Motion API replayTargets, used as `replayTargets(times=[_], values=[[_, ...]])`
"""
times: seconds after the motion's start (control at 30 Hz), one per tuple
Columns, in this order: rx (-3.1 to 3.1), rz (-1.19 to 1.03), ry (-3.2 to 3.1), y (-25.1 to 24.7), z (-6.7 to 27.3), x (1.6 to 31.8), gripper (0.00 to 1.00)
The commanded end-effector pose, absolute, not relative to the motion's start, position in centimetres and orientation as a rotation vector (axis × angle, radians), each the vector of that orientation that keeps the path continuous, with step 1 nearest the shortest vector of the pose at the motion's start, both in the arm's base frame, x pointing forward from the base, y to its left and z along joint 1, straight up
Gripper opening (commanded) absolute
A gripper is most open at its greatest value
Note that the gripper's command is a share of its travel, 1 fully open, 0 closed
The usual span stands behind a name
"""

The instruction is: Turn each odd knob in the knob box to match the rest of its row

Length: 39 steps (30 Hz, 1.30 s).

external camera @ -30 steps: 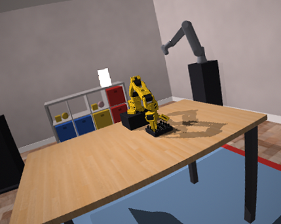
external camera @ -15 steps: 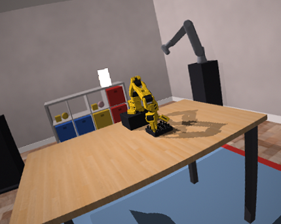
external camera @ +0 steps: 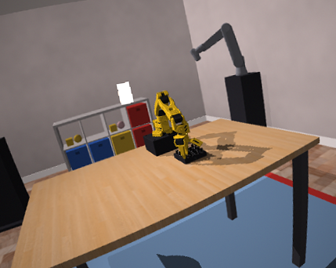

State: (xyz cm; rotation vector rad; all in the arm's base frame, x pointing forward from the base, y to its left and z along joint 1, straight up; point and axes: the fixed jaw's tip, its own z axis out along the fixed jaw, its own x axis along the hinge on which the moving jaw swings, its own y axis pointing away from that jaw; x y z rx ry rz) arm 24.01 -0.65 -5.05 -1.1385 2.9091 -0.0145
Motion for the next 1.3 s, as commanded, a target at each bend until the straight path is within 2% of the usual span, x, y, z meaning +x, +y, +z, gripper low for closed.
replayTargets(times=[0.0,1.27], values=[[-1.15,0.003,2.928,-0.73,-5.57,23.44,0.1],[-1.15,0.003,2.928,-0.91,-5.42,23.69,0.1]])
